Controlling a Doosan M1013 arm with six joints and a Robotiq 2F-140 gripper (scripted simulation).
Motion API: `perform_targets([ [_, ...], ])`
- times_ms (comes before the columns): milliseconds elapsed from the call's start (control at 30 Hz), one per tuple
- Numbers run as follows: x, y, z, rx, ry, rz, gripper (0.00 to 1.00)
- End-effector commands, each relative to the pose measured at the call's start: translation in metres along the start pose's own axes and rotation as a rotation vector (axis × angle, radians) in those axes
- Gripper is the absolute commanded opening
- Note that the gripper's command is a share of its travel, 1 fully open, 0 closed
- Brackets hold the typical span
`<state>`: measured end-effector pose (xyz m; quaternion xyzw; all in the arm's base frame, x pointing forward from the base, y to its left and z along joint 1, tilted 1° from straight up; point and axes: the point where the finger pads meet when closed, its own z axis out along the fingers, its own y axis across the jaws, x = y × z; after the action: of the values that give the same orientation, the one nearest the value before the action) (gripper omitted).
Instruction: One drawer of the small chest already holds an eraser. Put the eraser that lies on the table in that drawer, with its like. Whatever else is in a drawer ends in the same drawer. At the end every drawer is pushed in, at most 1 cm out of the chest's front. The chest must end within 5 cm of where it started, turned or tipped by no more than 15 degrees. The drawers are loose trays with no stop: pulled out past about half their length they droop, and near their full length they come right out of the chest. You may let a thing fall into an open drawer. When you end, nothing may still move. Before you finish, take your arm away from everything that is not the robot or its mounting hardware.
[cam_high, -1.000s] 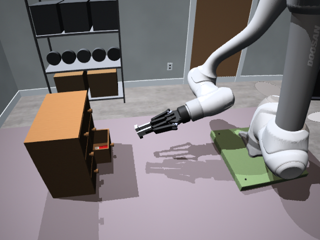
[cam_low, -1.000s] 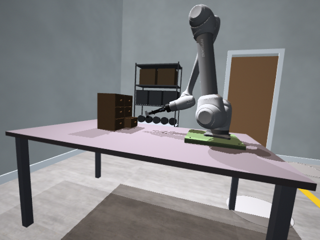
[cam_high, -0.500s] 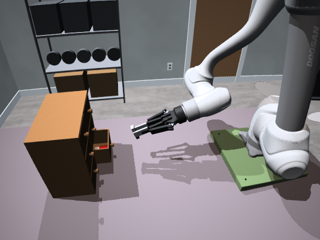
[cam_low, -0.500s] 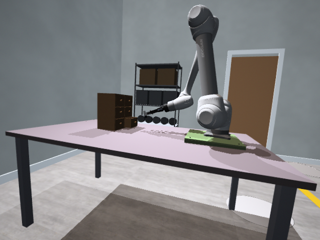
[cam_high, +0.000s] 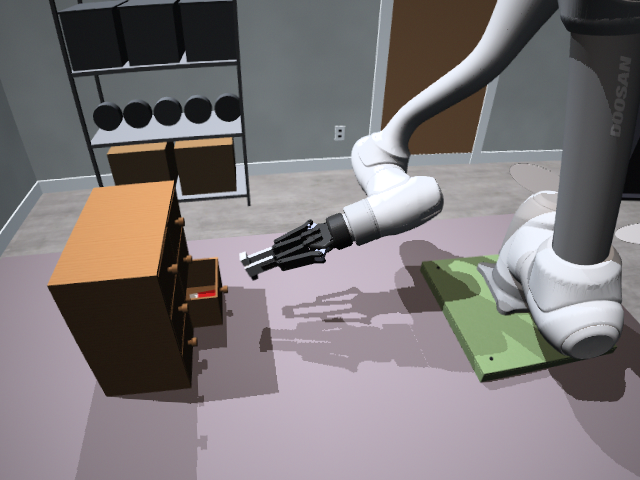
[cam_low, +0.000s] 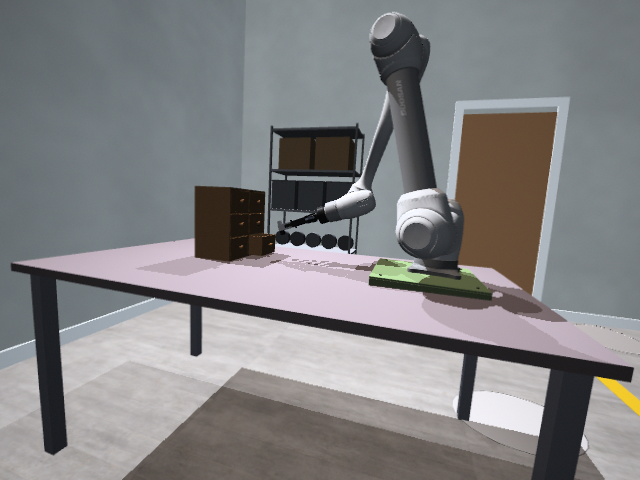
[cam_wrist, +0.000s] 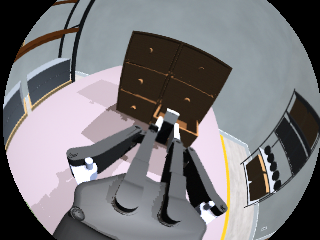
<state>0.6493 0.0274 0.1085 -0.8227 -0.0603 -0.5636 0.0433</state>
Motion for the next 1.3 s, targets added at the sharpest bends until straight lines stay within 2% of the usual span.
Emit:
perform_targets([
  [0, 0.002, 0.000, 0.006, 0.000, 0.000, 0.000, 0.11],
  [467, 0.021, 0.000, 0.059, 0.000, 0.000, 0.000, 0.11],
  [533, 0.021, 0.000, 0.059, 0.000, 0.000, 0.000, 0.11],
  [967, 0.034, 0.000, 0.093, 0.000, 0.000, 0.000, 0.11],
  [1267, 0.037, 0.000, 0.102, 0.000, 0.000, 0.000, 0.11],
])
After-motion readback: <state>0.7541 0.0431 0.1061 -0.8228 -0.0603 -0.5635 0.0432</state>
